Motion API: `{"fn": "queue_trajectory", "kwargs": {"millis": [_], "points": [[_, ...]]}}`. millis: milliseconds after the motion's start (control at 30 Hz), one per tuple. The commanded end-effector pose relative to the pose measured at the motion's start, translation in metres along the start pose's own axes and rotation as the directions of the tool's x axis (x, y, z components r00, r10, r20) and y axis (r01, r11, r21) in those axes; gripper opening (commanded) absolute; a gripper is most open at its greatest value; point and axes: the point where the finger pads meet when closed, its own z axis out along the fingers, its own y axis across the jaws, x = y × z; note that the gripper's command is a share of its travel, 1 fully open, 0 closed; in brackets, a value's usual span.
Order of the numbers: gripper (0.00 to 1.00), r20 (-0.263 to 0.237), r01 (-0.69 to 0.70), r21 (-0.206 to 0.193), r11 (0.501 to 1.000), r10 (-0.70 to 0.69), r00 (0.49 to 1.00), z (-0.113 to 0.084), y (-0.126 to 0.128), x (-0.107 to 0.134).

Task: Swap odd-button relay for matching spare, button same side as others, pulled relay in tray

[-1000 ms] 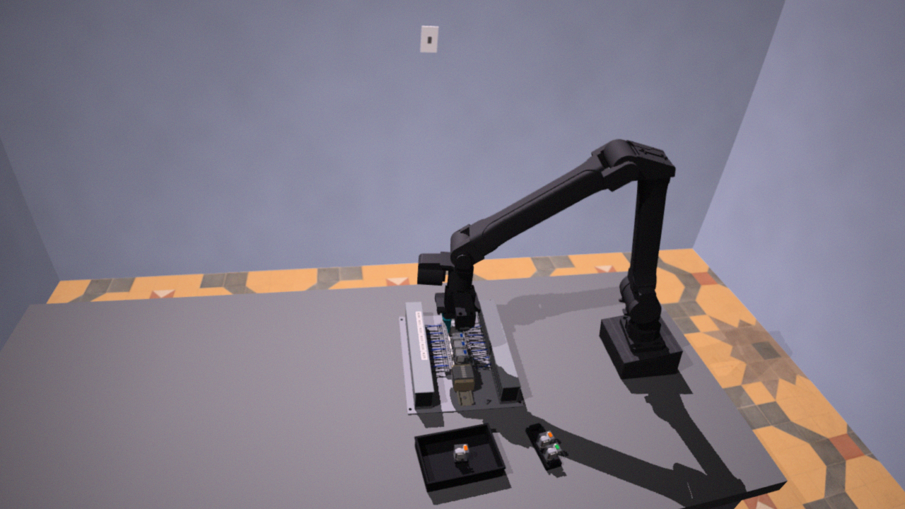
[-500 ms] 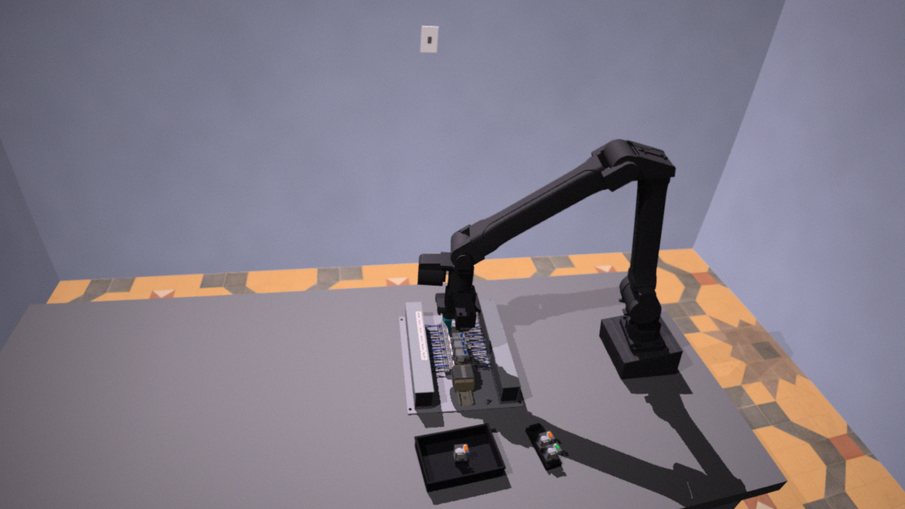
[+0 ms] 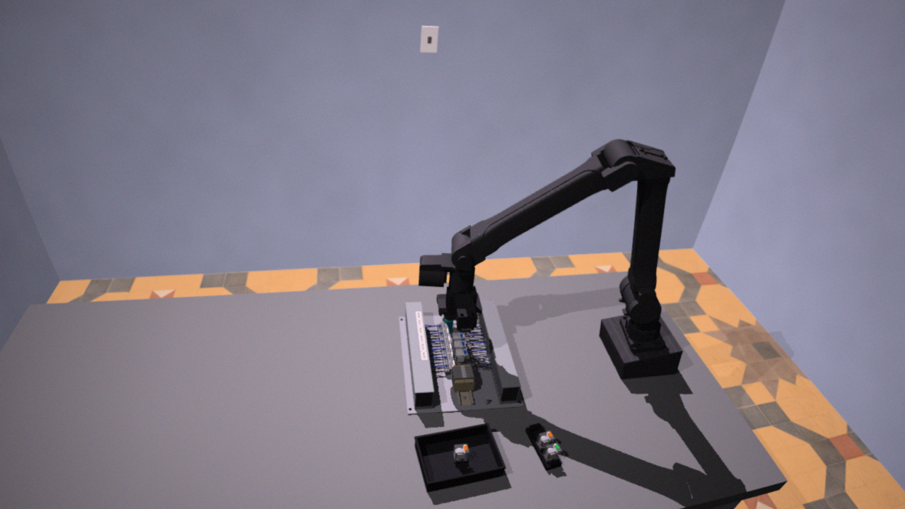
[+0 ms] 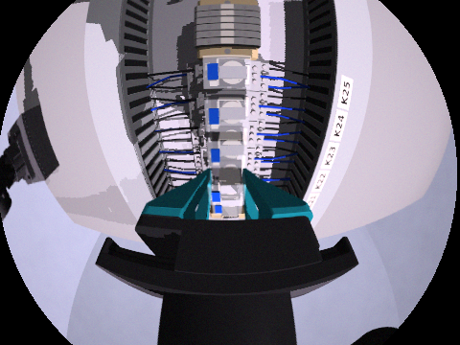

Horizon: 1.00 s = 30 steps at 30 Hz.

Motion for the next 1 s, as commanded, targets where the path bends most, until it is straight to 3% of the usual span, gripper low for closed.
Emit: {"fn": "queue_trajectory", "kwargs": {"millis": [0,267,967], "points": [[0.00,0.000,-0.001,0.037,0.999,0.001,1.000,-0.0054,-0.0148,-0.0002],[0.00,0.002,-0.001,0.023,1.000,0.001,1.000,0.0013,-0.0074,-0.0016],[0.00,0.001,-0.001,0.033,0.999,0.001,1.000,0.0000,-0.0094,-0.0022]]}}
